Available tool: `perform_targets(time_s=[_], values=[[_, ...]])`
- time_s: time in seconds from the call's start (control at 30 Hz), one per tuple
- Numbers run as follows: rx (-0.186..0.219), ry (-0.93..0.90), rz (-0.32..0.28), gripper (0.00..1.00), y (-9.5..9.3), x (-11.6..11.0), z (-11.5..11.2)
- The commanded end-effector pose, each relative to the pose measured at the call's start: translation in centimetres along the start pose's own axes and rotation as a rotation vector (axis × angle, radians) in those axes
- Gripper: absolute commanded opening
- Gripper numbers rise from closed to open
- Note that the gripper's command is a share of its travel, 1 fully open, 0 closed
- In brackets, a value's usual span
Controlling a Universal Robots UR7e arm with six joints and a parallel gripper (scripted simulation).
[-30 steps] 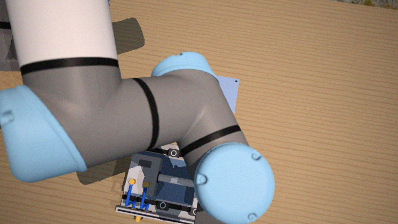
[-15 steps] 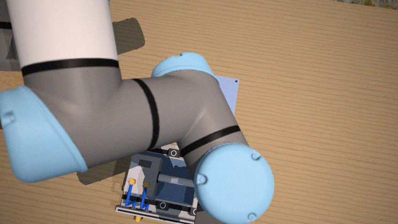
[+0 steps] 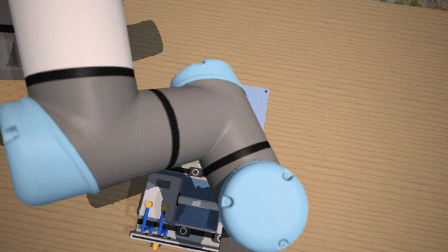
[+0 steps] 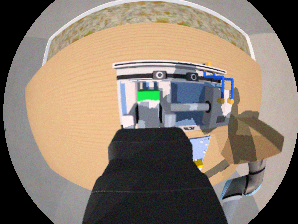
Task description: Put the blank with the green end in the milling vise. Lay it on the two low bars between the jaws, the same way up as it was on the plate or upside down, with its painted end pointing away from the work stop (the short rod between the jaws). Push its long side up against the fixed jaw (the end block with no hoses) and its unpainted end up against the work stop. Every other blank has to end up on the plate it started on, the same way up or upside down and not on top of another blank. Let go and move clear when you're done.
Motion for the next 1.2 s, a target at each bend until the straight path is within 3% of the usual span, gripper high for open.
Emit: perform_targets(time_s=[0.0,1.17], values=[[0.001,0.000,0.001,0.00,0.03,0.02,-0.03],[0.001,0.000,0.001,0.00,-0.21,-0.26,-0.13]])
Point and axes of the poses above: the point where the finger pads meet when closed, its own y axis back along the fingers, its own z axis across the jaws, x = y × z, the point moved 6 cm from there along y, back along the fingers, and after that the axes turned 5 degrees about -y, right-handed, at the moved point
